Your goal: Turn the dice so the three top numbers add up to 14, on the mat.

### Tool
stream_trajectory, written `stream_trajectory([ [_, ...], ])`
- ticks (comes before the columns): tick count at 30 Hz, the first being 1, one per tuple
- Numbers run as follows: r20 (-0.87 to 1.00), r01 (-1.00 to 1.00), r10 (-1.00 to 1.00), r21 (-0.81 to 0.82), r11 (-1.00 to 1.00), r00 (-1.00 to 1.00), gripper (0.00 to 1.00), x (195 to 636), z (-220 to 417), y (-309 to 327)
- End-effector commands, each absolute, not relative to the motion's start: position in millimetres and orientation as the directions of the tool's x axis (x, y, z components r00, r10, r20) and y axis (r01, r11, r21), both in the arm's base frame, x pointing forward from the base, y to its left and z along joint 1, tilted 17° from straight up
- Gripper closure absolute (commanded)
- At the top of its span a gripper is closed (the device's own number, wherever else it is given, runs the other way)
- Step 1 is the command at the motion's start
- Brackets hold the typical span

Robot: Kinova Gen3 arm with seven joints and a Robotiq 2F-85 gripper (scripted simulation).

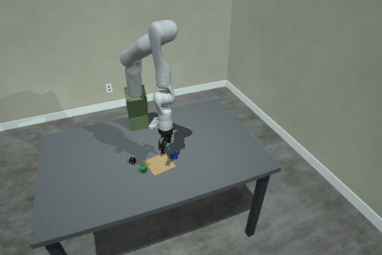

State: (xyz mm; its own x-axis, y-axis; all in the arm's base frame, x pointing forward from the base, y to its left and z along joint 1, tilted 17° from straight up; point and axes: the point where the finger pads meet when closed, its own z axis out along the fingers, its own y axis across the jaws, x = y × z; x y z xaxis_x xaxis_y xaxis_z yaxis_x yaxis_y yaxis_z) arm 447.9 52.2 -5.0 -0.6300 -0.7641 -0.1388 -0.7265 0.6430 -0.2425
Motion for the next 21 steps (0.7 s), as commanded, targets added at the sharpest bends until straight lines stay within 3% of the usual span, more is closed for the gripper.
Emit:
stream_trajectory([
  [1,-0.140,-0.724,-0.762,-0.243,0.645,-0.632,0.00,448.5,-4.3,51.2],
  [21,-0.134,-0.740,-0.778,-0.246,0.626,-0.614,0.00,447.8,-4.3,26.3],
])
